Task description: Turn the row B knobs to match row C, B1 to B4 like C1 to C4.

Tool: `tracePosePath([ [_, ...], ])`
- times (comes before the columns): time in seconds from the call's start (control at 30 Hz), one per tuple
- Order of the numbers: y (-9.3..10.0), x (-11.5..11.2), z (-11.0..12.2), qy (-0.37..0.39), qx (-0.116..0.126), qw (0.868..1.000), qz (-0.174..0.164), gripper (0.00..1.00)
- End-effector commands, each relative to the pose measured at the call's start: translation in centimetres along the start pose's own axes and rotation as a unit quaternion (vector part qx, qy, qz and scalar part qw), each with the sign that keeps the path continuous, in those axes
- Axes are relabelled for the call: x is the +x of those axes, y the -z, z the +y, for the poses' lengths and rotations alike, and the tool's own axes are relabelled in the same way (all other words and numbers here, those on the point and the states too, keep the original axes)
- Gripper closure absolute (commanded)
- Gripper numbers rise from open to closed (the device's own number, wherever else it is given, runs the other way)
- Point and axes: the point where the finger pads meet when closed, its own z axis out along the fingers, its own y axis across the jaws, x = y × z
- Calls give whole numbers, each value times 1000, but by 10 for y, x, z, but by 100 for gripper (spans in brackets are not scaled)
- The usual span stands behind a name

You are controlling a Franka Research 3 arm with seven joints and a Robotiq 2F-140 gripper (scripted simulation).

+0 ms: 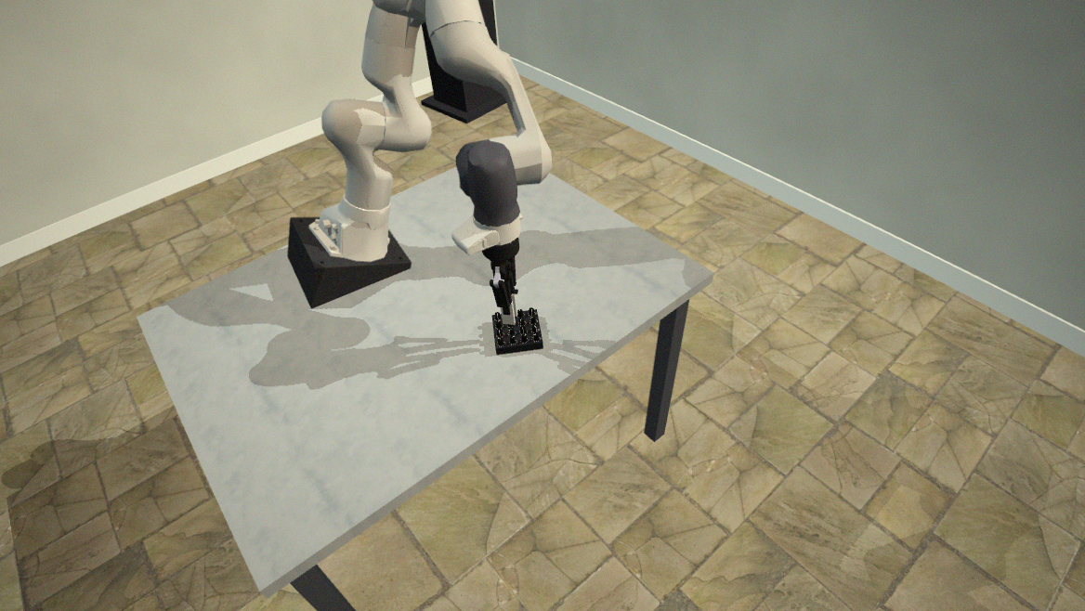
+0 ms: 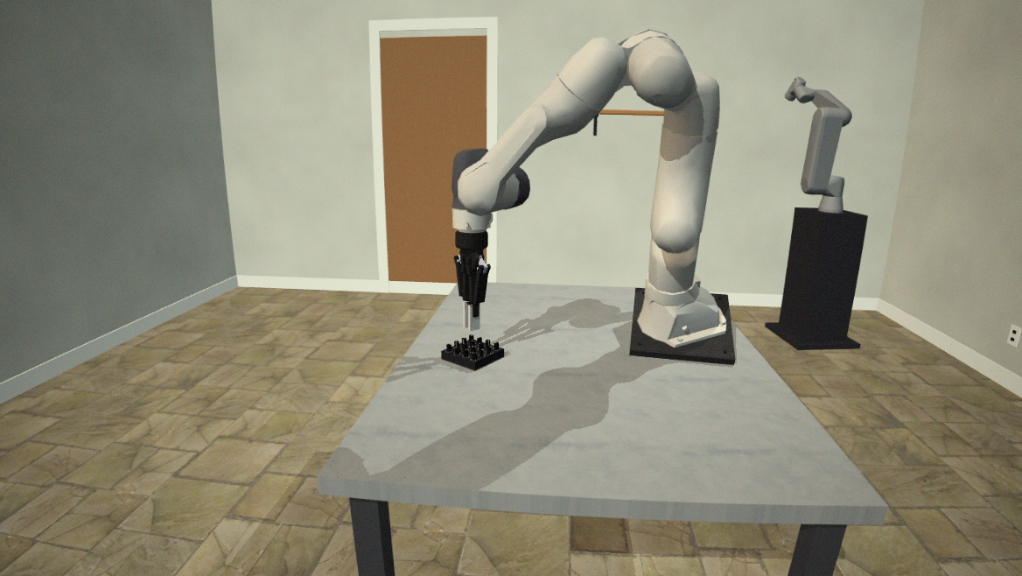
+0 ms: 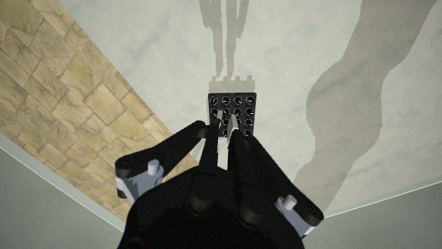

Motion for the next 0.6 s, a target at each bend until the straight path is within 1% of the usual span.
tracePosePath([
  [0.0, 0, 1, 1, -78, 0, 997, 6, 88],
  [0.3, 1, 1, 1, -142, 0, 990, 6, 88],
  [0.37, 1, 1, 1, -142, 0, 990, 6, 88],
  [0.4, 1, 1, 1, -161, 0, 987, 6, 88],
  [0.57, 2, 1, 1, -196, 1, 981, 6, 88],
])
